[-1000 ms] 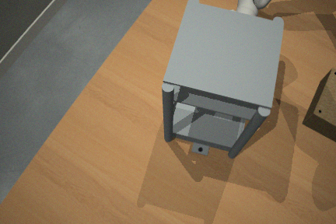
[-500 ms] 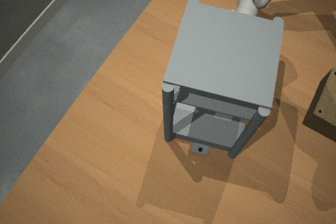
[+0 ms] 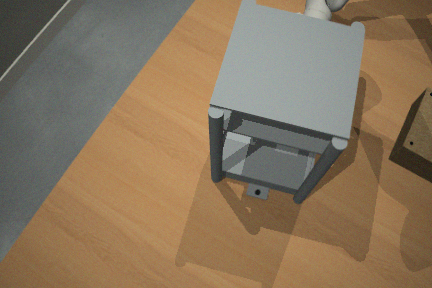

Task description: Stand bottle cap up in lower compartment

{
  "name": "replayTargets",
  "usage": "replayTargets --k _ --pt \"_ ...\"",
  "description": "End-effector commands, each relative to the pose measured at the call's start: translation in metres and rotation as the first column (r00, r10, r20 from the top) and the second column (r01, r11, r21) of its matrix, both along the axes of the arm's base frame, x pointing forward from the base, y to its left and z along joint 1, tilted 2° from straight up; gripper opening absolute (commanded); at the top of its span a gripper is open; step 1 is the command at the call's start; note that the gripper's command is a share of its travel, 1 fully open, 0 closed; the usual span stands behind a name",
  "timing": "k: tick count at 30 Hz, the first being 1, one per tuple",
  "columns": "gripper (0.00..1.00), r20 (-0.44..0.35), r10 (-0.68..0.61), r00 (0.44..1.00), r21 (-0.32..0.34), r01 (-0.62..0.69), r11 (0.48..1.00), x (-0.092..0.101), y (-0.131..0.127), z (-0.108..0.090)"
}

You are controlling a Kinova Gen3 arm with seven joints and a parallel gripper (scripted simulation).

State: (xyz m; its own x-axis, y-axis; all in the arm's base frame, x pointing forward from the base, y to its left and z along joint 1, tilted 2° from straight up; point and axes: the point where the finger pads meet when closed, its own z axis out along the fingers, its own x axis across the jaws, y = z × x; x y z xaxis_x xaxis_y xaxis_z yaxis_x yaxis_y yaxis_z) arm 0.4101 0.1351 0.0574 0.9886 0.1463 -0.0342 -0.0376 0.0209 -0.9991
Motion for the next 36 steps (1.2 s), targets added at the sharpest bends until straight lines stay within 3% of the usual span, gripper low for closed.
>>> replayTargets --k 1,27,36 --pt "0.00 0.002 0.000 1.000 0.000 0.000 1.000 0.0004 -0.0001 0.0009" --pt "0.00 0.002 0.000 1.000 0.000 0.000 1.000 0.0007 0.0003 0.0007" --pt "0.00 0.002 0.000 1.000 0.000 0.000 1.000 0.0003 0.0005 -0.0084"
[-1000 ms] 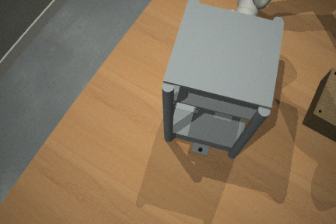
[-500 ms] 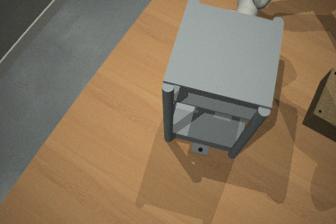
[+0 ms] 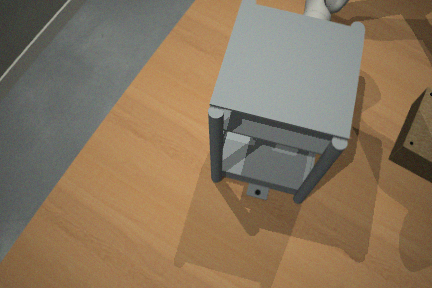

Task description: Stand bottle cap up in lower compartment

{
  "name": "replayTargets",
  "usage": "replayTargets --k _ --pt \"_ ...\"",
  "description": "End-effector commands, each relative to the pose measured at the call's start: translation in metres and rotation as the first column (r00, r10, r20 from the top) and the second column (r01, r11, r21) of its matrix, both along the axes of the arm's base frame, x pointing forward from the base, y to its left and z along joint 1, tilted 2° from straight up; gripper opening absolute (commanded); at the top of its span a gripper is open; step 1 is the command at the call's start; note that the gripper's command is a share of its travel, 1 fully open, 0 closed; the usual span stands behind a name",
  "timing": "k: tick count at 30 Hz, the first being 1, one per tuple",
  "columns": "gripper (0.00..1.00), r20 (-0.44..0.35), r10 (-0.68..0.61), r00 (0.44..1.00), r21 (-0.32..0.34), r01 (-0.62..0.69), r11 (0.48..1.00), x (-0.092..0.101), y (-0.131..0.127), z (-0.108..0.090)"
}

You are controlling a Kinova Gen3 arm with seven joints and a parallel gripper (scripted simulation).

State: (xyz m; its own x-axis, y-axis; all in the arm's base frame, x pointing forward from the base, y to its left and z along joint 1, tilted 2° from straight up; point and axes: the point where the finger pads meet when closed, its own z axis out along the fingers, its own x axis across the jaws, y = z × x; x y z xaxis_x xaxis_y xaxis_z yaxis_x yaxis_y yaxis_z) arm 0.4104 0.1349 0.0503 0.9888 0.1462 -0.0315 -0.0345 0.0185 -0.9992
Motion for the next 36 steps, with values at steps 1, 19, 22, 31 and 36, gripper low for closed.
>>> replayTargets --k 1,19,22,31,36 --pt "0.00 -0.001 0.000 1.000 0.003 0.000 1.000 0.0000 0.0007 -0.0013" --pt "0.00 -0.001 0.000 1.000 0.003 0.000 1.000 -0.0002 0.0009 -0.0073" --pt "0.00 -0.001 0.000 1.000 0.003 0.000 1.000 -0.0002 0.0009 -0.0073" --pt "0.00 -0.001 0.000 1.000 0.003 0.000 1.000 -0.0002 0.0009 -0.0073" --pt "0.00 -0.001 0.000 1.000 0.003 0.000 1.000 -0.0002 0.0009 -0.0073"
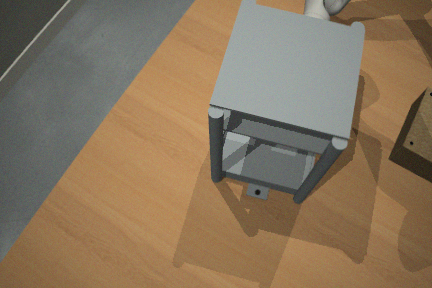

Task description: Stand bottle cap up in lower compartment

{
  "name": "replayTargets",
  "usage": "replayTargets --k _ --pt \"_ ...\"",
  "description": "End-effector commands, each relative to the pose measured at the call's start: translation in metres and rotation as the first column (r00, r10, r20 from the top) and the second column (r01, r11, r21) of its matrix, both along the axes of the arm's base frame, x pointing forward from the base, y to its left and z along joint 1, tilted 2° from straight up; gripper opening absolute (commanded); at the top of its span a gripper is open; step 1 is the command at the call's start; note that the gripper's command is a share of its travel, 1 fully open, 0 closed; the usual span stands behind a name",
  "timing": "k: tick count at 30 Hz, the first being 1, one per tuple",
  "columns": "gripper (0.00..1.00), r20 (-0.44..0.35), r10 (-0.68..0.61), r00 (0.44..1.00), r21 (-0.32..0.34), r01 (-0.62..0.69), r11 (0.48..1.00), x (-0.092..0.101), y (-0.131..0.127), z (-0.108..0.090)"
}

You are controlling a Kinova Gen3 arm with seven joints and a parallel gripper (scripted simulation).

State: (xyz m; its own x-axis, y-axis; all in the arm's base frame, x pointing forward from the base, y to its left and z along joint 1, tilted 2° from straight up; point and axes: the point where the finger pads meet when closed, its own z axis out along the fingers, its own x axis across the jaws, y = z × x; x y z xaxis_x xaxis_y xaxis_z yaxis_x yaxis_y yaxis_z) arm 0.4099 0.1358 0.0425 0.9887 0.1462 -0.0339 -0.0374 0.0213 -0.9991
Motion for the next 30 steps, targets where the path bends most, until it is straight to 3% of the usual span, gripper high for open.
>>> replayTargets --k 1,7,8,10,11,13,14,18,19,21,22,30 --pt "0.00 0.001 0.000 1.000 0.000 0.000 1.000 0.0003 -0.0001 0.0006" --pt "0.00 0.001 0.000 1.000 0.000 0.000 1.000 0.0003 -0.0001 0.0006" --pt "0.20 0.001 0.000 1.000 0.000 0.000 1.000 0.0003 -0.0001 0.0006" --pt "0.20 0.001 0.000 1.000 0.000 0.000 1.000 0.0003 -0.0001 0.0006" --pt "0.40 0.001 0.000 1.000 0.000 0.000 1.000 0.0003 -0.0001 0.0006" --pt "0.40 0.001 0.000 1.000 0.000 0.000 1.000 0.0003 -0.0001 0.0006" --pt "0.60 0.001 0.000 1.000 0.000 0.000 1.000 0.0003 -0.0001 0.0006" --pt "0.60 0.001 0.000 1.000 0.000 0.000 1.000 0.0003 -0.0001 0.0006" --pt "0.80 0.001 0.000 1.000 0.000 0.000 1.000 0.0003 -0.0001 0.0006" --pt "0.80 0.001 0.000 1.000 0.000 0.000 1.000 0.0003 -0.0001 0.0006" --pt "1.00 0.001 0.000 1.000 0.000 0.000 1.000 0.0003 -0.0001 0.0006" --pt "1.00 0.001 0.000 1.000 0.000 0.000 1.000 0.0003 -0.0001 0.0006"
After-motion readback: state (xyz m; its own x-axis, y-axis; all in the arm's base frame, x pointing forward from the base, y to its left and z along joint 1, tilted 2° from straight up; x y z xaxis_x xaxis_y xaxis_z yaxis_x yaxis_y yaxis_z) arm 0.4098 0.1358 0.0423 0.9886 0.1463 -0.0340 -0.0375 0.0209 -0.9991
